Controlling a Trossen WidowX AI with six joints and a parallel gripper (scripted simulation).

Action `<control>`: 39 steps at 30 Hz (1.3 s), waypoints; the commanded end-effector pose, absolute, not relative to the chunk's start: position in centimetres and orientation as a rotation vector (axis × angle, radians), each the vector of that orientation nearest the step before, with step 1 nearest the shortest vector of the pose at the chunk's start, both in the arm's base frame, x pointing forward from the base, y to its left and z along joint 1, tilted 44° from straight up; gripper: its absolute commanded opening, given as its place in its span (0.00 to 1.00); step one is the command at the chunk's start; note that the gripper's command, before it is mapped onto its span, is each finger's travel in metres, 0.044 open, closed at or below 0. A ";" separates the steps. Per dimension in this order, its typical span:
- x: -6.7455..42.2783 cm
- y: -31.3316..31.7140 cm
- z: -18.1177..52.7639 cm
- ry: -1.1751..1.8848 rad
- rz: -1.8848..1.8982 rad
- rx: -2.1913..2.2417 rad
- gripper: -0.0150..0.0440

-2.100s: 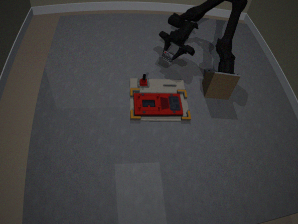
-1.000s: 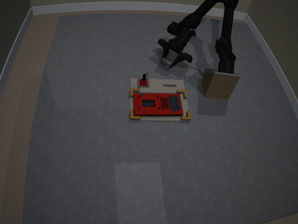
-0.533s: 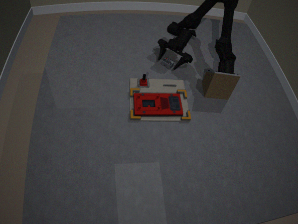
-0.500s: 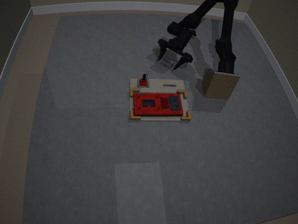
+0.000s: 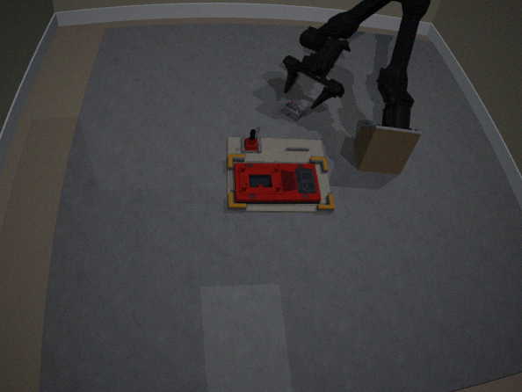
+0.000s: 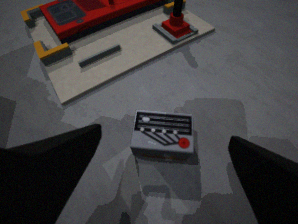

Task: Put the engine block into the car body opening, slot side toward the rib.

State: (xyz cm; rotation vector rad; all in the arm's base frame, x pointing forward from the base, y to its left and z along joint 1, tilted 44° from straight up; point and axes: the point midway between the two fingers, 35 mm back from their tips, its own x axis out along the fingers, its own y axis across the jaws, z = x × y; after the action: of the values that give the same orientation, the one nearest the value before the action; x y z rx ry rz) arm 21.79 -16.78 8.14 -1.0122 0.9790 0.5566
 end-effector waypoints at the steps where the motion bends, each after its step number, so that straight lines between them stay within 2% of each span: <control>1: 21.8 -16.8 8.1 0.980 0.558 -1.010 1.00; 16: 21.9 -16.7 7.9 1.010 0.537 -0.969 1.00; 39: 23.0 -15.0 7.1 1.368 0.056 -0.497 1.00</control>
State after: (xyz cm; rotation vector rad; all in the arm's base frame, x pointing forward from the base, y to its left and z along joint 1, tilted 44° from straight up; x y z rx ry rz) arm 23.04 -15.06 7.19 -0.5248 1.3395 0.1031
